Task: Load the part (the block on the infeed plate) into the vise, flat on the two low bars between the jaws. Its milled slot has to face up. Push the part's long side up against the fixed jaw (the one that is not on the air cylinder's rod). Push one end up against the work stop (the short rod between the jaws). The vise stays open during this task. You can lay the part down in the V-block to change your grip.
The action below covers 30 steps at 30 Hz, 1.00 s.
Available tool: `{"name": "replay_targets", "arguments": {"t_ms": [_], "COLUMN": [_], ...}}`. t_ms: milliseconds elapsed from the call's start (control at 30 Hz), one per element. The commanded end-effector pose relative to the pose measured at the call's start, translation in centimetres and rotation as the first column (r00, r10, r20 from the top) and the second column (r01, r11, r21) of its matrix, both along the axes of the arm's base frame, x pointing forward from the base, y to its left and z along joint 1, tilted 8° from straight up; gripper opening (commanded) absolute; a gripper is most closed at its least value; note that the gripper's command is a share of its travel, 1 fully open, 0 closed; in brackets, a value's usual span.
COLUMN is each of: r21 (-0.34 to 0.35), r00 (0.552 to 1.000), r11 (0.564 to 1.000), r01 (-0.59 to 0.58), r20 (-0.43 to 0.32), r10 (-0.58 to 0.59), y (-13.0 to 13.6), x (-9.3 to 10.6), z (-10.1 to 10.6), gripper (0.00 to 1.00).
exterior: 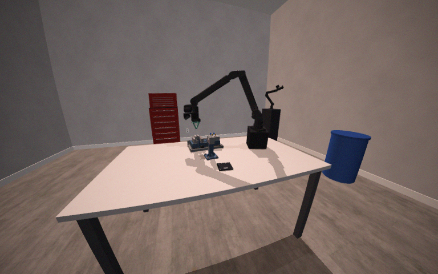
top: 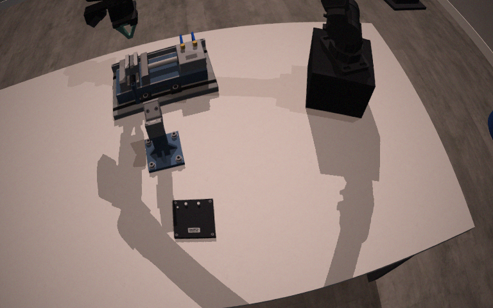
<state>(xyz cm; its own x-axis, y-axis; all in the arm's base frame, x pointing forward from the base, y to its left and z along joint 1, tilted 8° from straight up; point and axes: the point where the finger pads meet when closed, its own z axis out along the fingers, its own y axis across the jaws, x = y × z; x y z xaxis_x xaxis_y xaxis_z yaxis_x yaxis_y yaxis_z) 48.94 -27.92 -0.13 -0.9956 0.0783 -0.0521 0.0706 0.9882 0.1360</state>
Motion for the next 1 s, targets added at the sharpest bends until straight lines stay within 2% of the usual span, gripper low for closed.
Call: {"name": "replay_targets", "arguments": {"t_ms": [0, 767, 967], "r21": [-0.033, -0.033, -0.032], "r00": [0.998, 0.998, 0.999], "r11": [0.999, 0.999, 0.999], "r01": [-0.004, -0.004, -0.005], "r20": [0.055, 0.055, 0.053], "r10": [0.006, 0.006, 0.006], "y": [-1.62, -1.62, -1.59], "x": [2.31, 2.32, 2.44], "z": [2.27, 2.26, 1.56], "gripper": [0.00, 0.00, 0.00]}}
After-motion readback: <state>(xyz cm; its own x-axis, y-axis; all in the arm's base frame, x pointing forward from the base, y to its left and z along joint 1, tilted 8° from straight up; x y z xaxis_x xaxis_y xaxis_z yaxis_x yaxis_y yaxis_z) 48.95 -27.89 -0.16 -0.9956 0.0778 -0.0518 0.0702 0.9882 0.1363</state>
